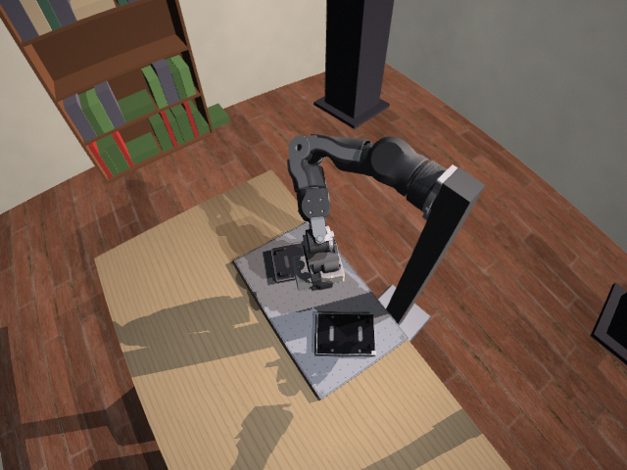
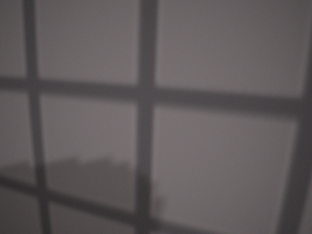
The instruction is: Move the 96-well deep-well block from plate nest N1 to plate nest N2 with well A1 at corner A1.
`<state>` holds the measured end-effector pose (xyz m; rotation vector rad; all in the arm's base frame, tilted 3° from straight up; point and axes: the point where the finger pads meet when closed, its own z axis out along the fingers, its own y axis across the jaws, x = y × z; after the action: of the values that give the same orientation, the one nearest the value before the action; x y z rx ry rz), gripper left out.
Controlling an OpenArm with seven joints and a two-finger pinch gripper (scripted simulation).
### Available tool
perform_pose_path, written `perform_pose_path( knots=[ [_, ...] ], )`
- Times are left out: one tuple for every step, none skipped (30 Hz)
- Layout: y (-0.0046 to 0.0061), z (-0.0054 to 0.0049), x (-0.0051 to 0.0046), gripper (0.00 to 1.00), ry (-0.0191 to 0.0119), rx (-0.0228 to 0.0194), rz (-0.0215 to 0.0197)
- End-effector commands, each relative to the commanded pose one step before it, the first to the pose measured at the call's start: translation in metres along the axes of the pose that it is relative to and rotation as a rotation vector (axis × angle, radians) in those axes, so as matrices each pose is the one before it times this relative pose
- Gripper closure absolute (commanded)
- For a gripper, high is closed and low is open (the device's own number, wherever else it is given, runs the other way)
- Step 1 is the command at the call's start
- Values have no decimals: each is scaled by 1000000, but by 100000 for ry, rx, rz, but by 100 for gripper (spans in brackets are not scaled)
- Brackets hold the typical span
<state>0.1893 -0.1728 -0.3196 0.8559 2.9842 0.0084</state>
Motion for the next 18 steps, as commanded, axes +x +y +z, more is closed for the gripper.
perform_pose_path(
  knots=[
    [1522,-1031,-1427,100,-375,-854,-166],
    [0,0,0,100,0,0,0],
    [0,0,0,100,0,0,0],
    [0,0,0,100,0,0,0],
    [-8575,408,-1629,100,170,523,113],
    [-7554,18,-2634,100,-48,-122,-28],
    [-7555,10,-2632,100,-48,-122,-28],
    [-7555,2,-2630,100,-48,-122,-28],
    [-7556,-6,-2628,100,-48,-122,-28],
    [0,0,0,100,0,0,0],
    [0,0,0,100,0,0,0],
    [0,0,0,100,0,0,0],
    [0,0,0,100,0,0,0],
    [0,0,0,100,0,0,0],
    [0,0,0,100,0,0,0],
    [0,0,0,100,0,0,0],
    [0,0,0,100,0,0,0],
    [0,0,0,100,0,0,0]
  ],
)
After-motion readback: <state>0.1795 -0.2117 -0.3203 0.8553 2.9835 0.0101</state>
